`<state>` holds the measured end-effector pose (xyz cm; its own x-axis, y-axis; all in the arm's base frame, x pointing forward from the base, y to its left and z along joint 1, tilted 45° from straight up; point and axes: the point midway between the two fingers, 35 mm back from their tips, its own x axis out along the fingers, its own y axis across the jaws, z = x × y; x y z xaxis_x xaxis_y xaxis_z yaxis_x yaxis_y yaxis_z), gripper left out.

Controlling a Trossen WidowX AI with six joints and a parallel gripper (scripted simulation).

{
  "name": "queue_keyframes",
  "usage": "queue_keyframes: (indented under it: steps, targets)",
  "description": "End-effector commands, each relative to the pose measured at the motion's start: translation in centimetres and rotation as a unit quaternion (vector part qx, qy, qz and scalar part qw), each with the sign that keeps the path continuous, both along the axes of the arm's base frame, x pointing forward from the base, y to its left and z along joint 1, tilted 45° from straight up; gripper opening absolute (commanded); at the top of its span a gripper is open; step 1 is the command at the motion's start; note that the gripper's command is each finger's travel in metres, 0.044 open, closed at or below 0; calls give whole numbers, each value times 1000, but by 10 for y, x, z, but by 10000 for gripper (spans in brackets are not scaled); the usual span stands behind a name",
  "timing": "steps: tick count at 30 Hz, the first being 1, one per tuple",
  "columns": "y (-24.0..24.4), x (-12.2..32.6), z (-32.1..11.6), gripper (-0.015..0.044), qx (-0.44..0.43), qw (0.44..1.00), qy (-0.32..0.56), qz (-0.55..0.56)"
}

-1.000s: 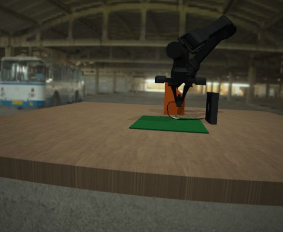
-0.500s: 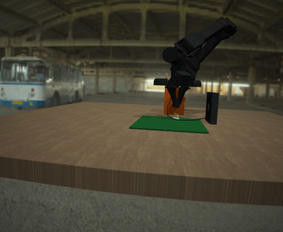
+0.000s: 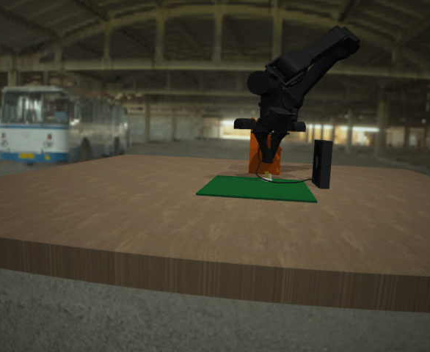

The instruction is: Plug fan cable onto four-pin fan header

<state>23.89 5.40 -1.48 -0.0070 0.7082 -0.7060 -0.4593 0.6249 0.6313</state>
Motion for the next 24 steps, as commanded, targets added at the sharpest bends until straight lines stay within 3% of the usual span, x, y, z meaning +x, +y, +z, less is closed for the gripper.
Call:
queue_keyframes:
  steps: [1, 24]
  targets:
    - [-1, 2, 1, 0, -2, 1000, -2, 3]
    - [16, 3, -13, 0, -2, 1000, 1, 1]
